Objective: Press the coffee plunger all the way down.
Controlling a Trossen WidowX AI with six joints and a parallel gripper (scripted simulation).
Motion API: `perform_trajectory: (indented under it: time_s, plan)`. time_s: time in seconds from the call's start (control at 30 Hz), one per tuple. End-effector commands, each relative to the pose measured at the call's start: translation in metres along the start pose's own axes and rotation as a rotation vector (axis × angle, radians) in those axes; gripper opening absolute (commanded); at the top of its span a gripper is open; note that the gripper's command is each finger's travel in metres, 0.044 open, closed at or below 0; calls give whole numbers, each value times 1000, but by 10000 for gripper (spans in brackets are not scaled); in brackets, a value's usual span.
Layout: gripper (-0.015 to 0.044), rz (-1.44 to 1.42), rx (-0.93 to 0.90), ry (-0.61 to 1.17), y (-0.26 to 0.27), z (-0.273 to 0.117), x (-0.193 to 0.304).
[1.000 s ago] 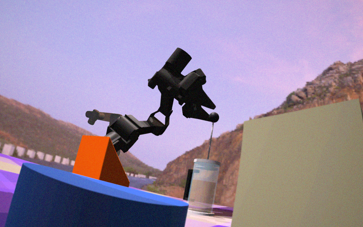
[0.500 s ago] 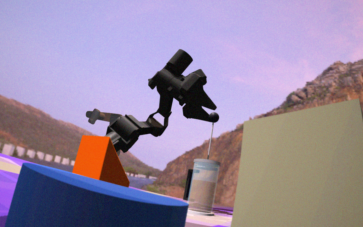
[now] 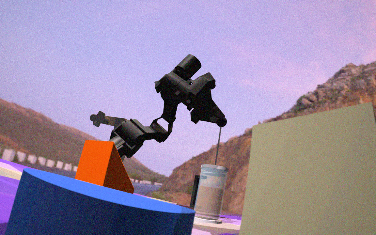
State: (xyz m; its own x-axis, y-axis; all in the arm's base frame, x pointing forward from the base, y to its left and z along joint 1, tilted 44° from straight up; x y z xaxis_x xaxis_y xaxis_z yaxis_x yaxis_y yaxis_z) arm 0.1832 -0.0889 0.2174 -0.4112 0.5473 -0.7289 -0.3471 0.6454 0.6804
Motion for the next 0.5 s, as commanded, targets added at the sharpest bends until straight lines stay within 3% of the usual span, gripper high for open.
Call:
perform_trajectory:
  time_s: [0.0,0.47]
  plan:
    - [115,2,3,-2,0,3,1]
    - [115,1,7,5,-2,7,5]
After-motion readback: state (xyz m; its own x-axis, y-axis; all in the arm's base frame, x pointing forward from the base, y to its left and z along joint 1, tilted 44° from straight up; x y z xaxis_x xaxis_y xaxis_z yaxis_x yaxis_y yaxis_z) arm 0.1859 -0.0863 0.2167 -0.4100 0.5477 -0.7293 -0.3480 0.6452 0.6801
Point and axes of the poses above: the point midway between the two fingers, 35 mm back from their tips, its own z axis out along the fingers, its own y axis across the jaws, x = y × z, the point moved 6 cm from there along -z, back along the fingers, and after that the axes turned 6 degrees about z, right-handed, at the moved point
